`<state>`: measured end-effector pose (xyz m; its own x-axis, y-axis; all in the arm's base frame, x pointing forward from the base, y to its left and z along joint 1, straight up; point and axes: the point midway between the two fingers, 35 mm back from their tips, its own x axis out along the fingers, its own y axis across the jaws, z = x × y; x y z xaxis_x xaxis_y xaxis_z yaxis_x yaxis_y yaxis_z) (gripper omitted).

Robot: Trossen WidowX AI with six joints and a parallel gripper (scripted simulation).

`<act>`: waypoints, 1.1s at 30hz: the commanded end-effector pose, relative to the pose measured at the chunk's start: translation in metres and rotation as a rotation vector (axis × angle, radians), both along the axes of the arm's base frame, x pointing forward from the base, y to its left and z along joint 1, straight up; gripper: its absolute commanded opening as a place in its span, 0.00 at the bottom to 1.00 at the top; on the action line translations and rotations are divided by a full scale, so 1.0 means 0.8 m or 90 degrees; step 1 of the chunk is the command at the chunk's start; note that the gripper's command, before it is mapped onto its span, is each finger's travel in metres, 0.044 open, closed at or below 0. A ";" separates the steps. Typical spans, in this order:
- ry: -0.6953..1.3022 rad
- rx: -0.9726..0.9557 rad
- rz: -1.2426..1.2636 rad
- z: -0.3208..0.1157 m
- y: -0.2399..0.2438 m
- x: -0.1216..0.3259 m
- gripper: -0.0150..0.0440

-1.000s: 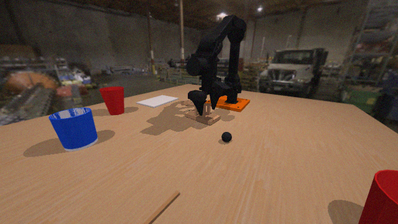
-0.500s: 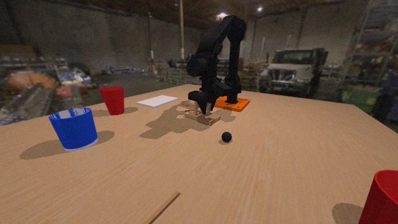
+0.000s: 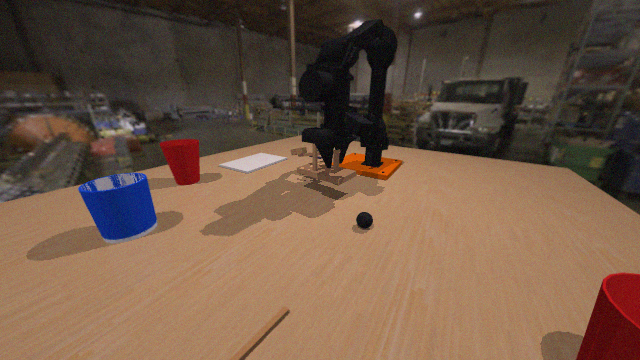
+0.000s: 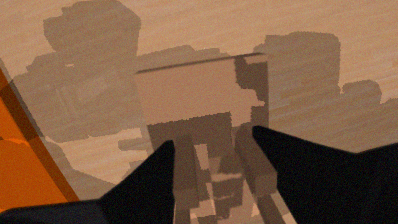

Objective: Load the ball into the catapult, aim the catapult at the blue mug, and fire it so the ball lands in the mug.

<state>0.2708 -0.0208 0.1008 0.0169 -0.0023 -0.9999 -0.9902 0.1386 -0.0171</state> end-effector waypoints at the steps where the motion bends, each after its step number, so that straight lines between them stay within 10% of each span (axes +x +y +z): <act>1: -0.007 0.000 -0.047 0.012 -0.008 0.010 0.25; 33: -0.017 0.009 -0.581 0.014 -0.138 0.116 0.25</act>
